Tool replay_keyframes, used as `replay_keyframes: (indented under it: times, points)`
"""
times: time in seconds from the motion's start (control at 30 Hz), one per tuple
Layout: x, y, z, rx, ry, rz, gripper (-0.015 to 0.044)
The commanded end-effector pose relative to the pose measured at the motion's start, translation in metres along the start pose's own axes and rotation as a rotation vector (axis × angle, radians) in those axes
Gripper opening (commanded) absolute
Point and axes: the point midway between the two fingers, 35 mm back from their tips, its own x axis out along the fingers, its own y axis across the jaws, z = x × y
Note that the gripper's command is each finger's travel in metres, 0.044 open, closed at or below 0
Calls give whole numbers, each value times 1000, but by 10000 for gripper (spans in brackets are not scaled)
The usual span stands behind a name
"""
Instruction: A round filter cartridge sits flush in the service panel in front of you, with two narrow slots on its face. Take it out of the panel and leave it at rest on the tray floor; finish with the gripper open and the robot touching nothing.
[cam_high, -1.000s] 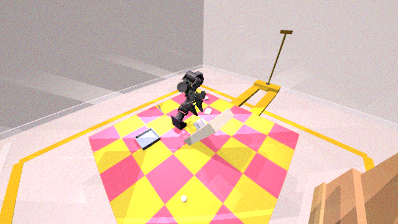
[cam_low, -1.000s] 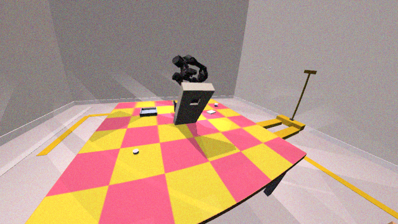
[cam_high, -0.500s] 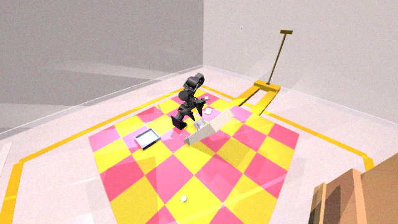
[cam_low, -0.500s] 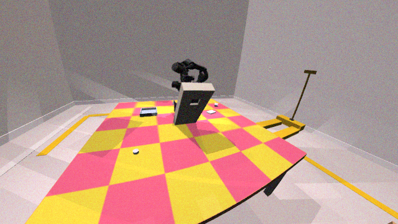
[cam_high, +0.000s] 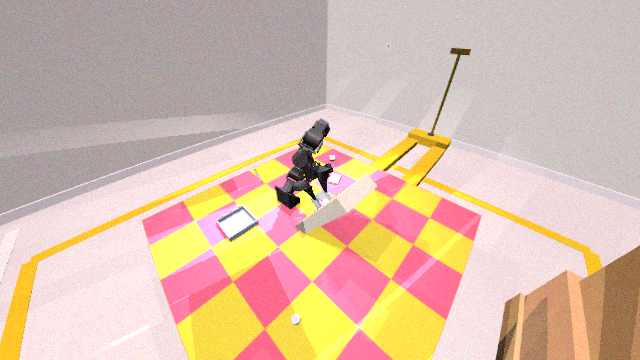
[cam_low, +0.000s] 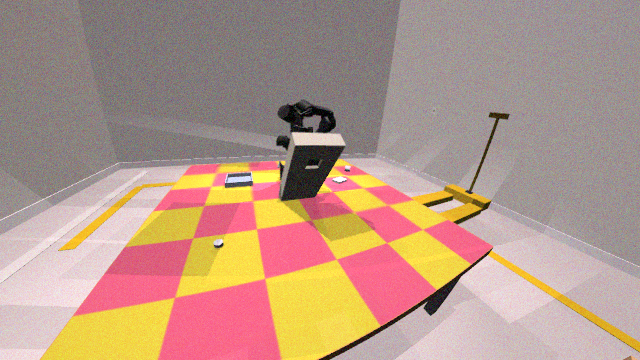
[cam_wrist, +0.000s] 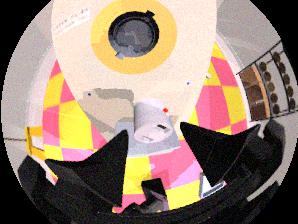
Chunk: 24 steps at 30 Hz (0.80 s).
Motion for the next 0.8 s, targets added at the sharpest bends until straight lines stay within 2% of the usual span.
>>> replay_keyframes:
  times: [0.0,0.23,0.3,0.63,0.77]
  points:
    - [7,1,-1,6,-2,6,305]
    - [15,2,-2,6,-3,8,305]
    - [12,1,0,-1,0,3,252]
    - [12,1,0,-1,0,3,186]
    - [12,1,0,-1,0,3,81]
